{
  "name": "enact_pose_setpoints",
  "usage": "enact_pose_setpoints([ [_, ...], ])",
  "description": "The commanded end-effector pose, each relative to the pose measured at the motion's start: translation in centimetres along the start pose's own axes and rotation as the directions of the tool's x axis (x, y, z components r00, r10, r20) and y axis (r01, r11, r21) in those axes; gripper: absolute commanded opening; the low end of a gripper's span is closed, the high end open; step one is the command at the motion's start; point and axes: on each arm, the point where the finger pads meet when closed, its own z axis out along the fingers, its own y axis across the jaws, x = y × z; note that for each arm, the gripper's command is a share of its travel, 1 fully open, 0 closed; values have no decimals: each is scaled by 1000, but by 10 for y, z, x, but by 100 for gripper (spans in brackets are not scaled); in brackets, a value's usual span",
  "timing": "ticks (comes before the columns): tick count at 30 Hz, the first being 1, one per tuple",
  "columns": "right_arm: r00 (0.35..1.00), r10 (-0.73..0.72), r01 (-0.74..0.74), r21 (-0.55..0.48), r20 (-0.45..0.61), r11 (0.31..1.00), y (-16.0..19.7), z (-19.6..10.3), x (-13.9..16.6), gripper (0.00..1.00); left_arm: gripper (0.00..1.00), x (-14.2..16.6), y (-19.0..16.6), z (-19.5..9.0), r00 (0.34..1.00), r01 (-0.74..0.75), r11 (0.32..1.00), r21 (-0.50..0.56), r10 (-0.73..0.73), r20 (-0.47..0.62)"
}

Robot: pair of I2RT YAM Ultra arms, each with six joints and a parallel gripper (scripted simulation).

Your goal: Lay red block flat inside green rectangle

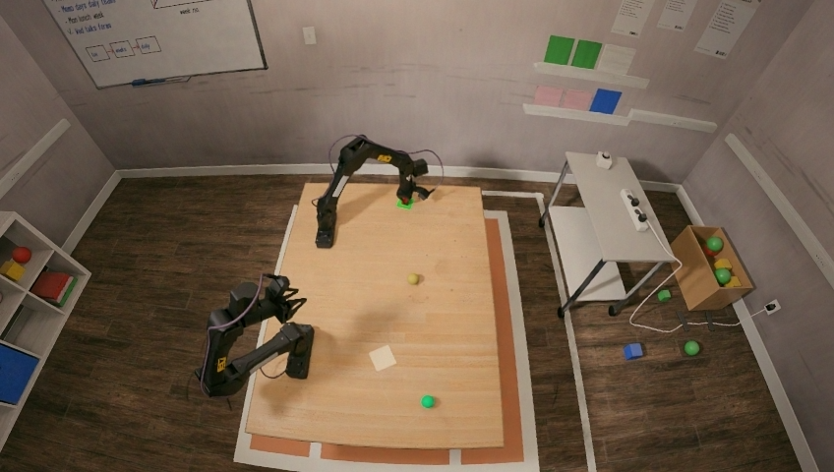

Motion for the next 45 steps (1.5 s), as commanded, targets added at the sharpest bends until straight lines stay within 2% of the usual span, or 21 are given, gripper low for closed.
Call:
enact_pose_setpoints([
  [1,1000,1,-1,6,12,1000,-2,-6,-3,46,27,-3,3,-8,1000,3,1000,-10,-3,4],
  [4,1000,1,-1,6,12,1000,-2,-6,-3,46,27,-4,4,-8,1000,3,1000,-15,-3,9],
  [5,1000,1,-1,6,12,1000,-2,-6,-3,46,38,-4,4,-8,1000,3,1000,-15,-3,9],
  [6,1000,1,-1,6,12,1000,-2,-6,-3,46,43,-4,4,-8,1000,3,1000,-15,-3,9],
  [7,1000,1,-1,6,12,1000,-2,-6,-3,46,54,-5,4,-10,1000,4,1000,-26,-4,9],
  [8,1000,1,-1,6,12,1000,-2,-6,-3,46,55,-4,2,-12,1000,2,1000,-27,-2,10],
  [20,1000,1,-1,6,12,1000,-2,-6,-3,46,55,-8,0,-28,999,4,999,-40,-3,35],
  [26,1000,1,-1,6,12,1000,-2,-6,-3,46,55,-9,3,-45,999,1,999,-50,1,42],
  [30,1000,1,-1,6,12,1000,-2,-6,-3,46,100,-6,4,-58,999,10,999,-46,-8,46],
  [37,1000,1,-1,6,12,1000,-2,-6,-3,46,100,-4,4,-87,999,5,999,-49,-2,43],
  [40,1000,1,-1,6,12,1000,-2,-6,-3,46,100,-1,3,-73,1000,1,1000,-19,-1,10],
  [45,1000,1,-1,6,12,1000,-2,-6,-3,46,100,0,3,-67,1000,2,1000,-9,-2,-2],
])
